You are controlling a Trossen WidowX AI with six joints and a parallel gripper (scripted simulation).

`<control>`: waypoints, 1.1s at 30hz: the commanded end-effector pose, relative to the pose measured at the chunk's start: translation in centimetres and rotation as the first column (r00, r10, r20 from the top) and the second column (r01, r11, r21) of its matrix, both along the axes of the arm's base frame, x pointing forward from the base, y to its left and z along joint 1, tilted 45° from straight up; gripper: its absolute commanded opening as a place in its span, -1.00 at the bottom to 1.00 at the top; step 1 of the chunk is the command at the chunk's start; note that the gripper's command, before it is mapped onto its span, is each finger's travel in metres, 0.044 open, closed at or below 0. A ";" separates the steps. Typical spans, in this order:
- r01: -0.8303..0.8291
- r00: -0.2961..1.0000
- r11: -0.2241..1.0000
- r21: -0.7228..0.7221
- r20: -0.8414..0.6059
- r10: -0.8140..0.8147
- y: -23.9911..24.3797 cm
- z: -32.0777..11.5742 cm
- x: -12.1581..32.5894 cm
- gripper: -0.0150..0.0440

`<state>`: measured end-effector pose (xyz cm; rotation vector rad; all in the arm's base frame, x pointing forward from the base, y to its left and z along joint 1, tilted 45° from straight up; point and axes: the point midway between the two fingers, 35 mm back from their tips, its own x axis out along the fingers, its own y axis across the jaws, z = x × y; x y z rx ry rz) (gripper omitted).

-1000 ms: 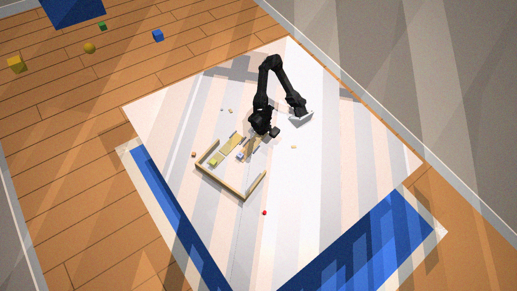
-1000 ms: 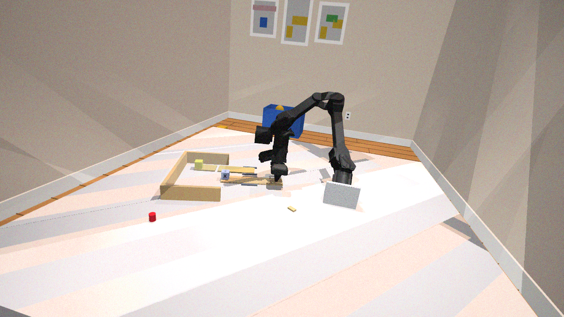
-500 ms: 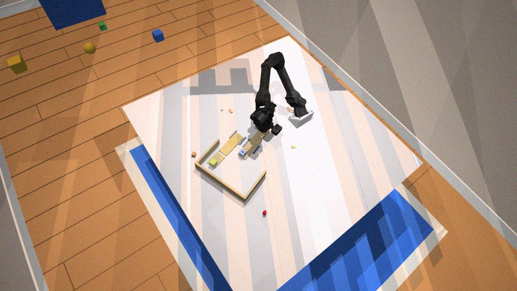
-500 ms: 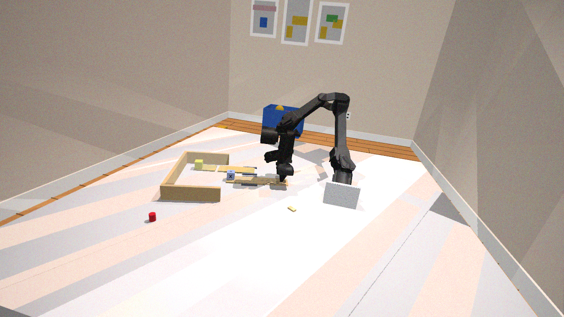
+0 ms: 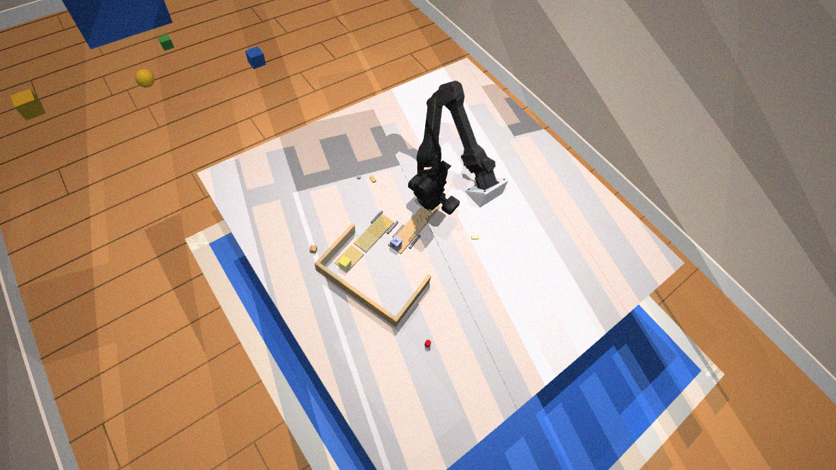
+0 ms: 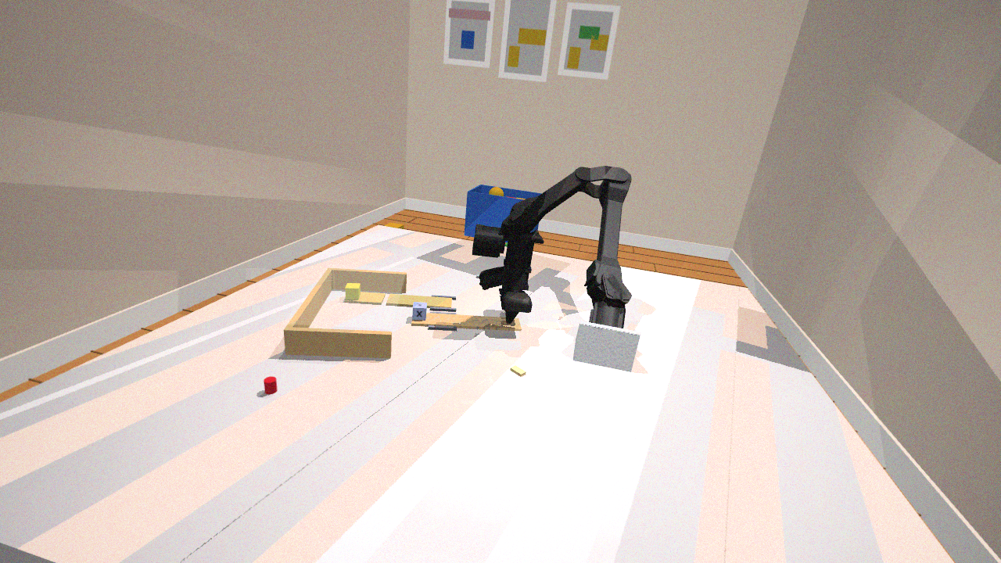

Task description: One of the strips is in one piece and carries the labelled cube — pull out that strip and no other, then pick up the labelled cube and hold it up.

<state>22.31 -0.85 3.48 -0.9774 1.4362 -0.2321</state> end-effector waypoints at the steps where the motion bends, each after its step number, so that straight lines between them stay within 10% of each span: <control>1: 0.005 1.000 1.000 -0.018 -0.027 -0.006 -0.8 -0.2 -1.0 -0.49; 19: 0.005 1.000 1.000 -0.016 -0.027 -0.006 2.6 2.9 -1.0 -0.49; 33: -0.013 0.999 1.000 -0.019 -0.042 0.012 5.3 2.1 4.2 0.75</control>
